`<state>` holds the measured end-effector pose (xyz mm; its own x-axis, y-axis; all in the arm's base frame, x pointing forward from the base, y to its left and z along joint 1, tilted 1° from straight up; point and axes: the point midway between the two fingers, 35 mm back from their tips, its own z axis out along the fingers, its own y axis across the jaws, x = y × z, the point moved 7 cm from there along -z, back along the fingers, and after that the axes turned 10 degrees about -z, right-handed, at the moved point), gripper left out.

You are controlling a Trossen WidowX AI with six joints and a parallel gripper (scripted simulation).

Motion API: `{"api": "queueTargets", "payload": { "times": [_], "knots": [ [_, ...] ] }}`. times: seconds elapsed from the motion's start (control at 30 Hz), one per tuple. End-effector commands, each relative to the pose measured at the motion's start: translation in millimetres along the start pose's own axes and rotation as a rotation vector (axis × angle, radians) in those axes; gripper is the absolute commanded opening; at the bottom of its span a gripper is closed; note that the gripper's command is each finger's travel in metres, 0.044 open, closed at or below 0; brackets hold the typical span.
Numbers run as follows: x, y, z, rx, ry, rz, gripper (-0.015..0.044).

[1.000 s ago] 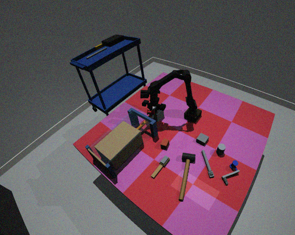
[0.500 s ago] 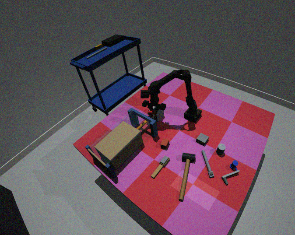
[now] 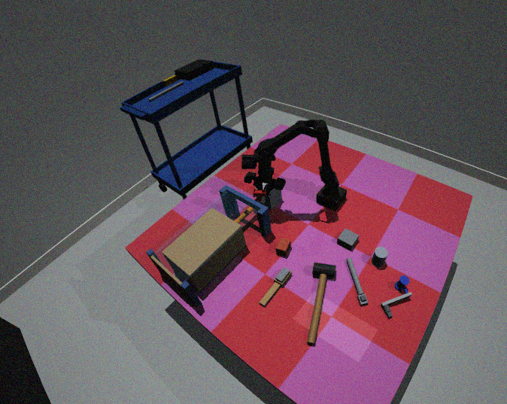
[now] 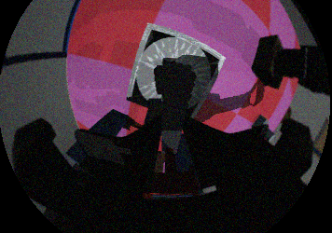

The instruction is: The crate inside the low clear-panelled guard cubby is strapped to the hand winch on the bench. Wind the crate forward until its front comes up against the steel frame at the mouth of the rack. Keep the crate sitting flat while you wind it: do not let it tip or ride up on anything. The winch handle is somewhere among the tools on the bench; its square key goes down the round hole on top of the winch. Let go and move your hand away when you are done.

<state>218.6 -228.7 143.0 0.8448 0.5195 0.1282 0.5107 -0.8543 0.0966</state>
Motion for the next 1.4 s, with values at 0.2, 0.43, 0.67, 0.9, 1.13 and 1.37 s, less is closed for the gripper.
{"api": "queueTargets", "payload": {
  "times": [0.2,0.43,0.67,0.9,1.13,1.37],
  "knots": [
    [-0.5,1.8,4.2,-0.001,-0.006,0.034,0.0000],
    [-0.5,2.1,4.2,-0.002,-0.007,0.043,0.0000],
    [-0.5,1.8,4.2,-0.001,-0.006,0.038,0.0000],
    [-0.5,0.4,4.2,0.003,-0.003,0.001,0.0000],
    [-0.5,1.6,4.3,-0.001,-0.006,0.038,0.0000],
    [-0.6,1.8,4.3,-0.002,-0.007,0.044,0.0000]
  ]
}}
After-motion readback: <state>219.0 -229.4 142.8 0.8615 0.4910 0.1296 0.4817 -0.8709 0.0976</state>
